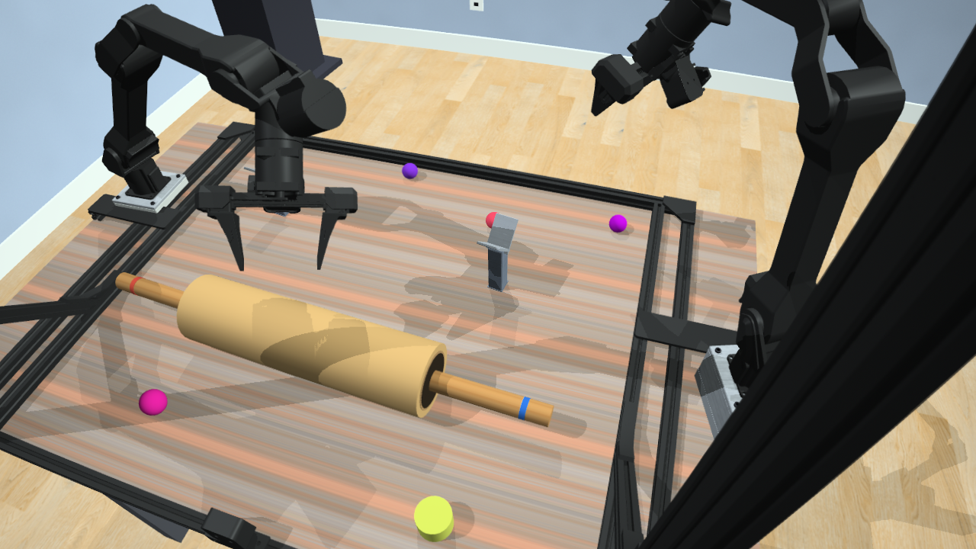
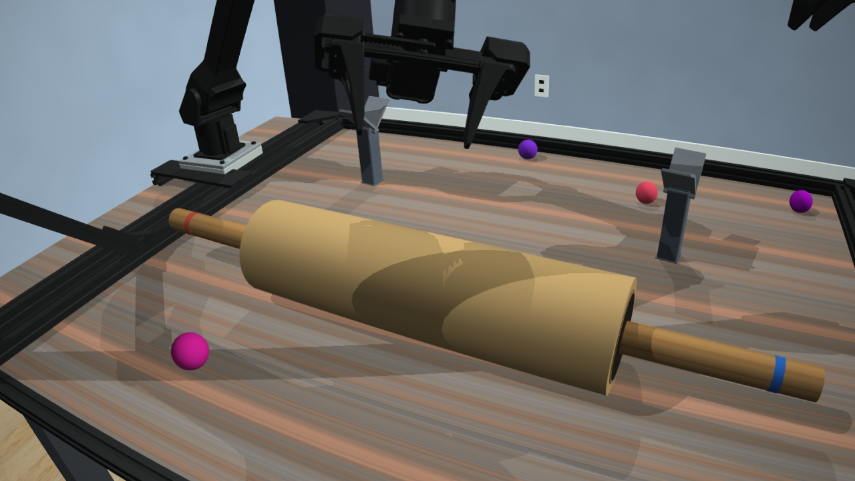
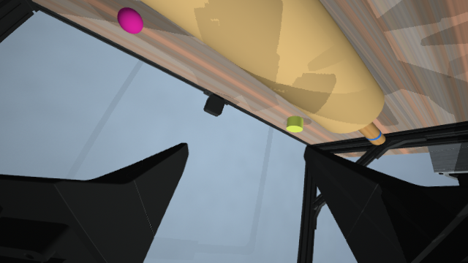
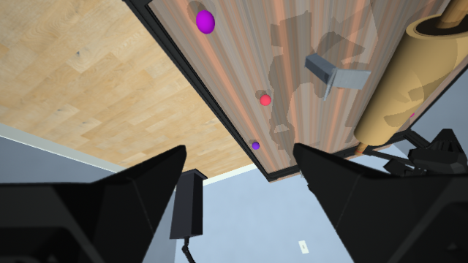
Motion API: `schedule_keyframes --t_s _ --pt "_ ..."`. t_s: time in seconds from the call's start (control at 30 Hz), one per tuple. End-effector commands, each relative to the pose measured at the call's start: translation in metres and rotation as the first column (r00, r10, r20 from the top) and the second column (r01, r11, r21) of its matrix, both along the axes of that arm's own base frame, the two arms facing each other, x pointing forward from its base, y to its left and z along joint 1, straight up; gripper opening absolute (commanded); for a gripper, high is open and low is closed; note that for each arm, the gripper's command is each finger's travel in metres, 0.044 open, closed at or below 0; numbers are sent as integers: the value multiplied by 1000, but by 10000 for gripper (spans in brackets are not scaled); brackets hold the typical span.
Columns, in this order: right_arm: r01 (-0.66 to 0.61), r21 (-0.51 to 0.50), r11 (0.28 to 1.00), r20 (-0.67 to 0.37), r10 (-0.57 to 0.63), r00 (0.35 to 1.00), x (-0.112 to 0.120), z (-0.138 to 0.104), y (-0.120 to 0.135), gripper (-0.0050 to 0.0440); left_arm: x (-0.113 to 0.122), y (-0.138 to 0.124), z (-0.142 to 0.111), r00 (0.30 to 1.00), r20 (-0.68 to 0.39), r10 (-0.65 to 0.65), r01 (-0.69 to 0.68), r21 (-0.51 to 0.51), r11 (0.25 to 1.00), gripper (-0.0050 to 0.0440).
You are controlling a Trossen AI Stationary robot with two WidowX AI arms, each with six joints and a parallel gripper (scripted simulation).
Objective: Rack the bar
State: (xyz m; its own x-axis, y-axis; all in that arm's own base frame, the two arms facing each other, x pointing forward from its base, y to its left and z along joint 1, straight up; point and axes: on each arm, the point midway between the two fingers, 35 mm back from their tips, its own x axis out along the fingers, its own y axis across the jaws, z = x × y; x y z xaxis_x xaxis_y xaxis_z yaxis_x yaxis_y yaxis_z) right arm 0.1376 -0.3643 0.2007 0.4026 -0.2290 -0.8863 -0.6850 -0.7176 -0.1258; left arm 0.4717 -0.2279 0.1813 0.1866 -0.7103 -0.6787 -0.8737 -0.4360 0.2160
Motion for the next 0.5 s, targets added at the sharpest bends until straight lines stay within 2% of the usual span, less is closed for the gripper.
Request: schedule_keyframes --t_s 0.0,0.3,0.47 --pt "0 0 1000 0 0 1000 0 0 0 440 0 0 0 1000 0 0 0 0 1000 440" --pt "-14 -3 1000 -4 14 1000 2 -1 1 440 -1 -1 0 1000 4 -7 7 4 1000 440" --pt "-135 -25 991 -39 134 990 18 -5 8 440 -11 -7 -3 997 38 -64 62 44 997 440"
